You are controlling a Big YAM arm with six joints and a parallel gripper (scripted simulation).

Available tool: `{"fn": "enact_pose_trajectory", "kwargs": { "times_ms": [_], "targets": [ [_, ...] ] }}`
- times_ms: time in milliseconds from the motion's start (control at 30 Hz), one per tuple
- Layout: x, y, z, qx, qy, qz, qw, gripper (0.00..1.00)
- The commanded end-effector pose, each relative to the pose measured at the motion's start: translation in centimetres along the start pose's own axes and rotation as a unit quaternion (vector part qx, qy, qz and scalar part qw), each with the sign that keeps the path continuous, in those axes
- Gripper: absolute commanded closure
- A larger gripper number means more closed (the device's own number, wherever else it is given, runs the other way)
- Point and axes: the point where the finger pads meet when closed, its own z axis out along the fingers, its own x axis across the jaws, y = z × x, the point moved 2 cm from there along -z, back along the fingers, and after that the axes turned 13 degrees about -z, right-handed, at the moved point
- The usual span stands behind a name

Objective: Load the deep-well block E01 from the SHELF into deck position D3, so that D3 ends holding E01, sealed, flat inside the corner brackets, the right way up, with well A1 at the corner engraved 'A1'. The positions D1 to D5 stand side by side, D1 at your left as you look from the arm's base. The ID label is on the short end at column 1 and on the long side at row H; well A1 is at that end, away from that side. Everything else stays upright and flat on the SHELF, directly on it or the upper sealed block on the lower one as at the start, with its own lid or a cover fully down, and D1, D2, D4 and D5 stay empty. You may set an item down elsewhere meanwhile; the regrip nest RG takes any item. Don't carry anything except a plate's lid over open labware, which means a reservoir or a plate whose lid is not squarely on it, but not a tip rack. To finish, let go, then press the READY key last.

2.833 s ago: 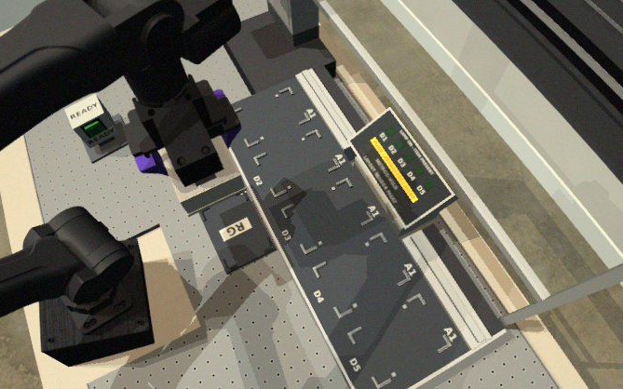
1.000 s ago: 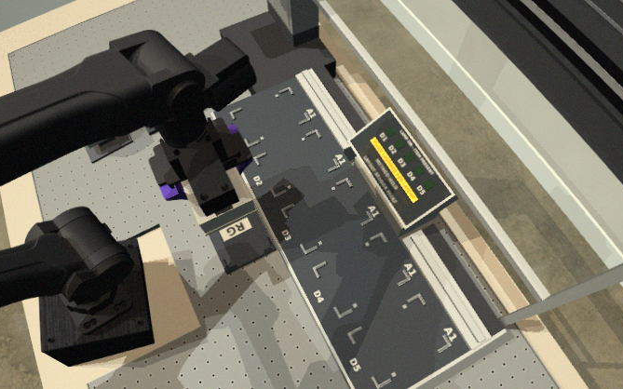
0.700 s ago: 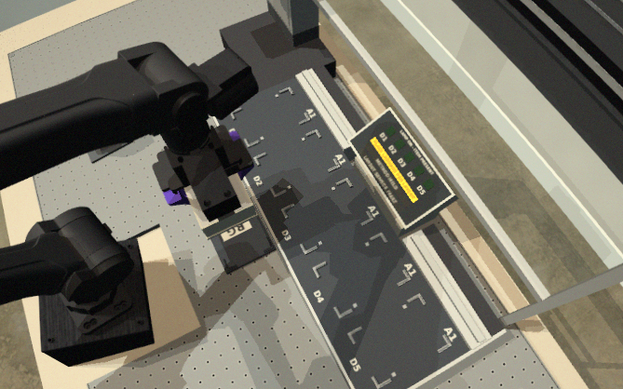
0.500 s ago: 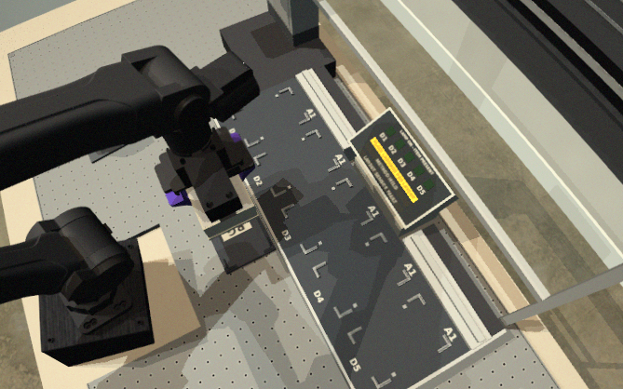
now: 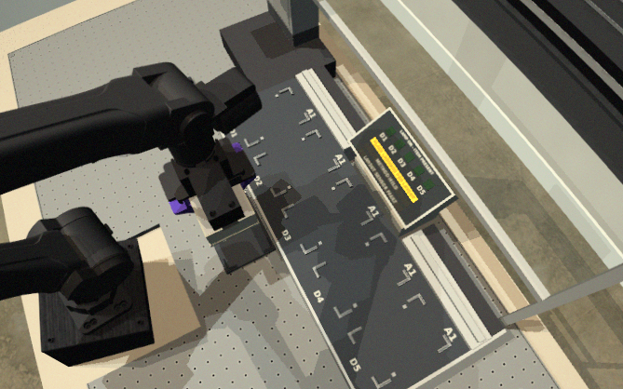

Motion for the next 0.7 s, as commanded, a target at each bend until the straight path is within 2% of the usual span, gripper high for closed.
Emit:
{"fn": "enact_pose_trajectory", "kwargs": {
  "times_ms": [0,33,167,233,300,467,500,533,600,667],
  "targets": [
    [2.2,0.3,-1.0,0.000,0.028,-0.001,1.000,1.00],
    [0.8,0.2,0.3,-0.001,0.012,-0.002,1.000,1.00],
    [0.8,0.2,1.0,-0.001,0.012,-0.003,1.000,1.00],
    [1.8,0.2,0.6,0.000,0.022,-0.002,1.000,1.00],
    [0.8,0.2,1.6,-0.001,0.011,-0.002,1.000,1.00],
    [0.8,0.2,2.1,-0.001,0.011,-0.002,1.000,1.00],
    [3.1,0.2,0.5,0.001,0.039,-0.003,0.999,1.00],
    [3.1,0.3,0.8,0.000,0.037,-0.002,0.999,1.00],
    [1.2,0.3,2.6,-0.001,0.015,-0.001,1.000,1.00],
    [0.8,0.3,3.2,-0.001,0.011,-0.002,1.000,1.00]
  ]
}}
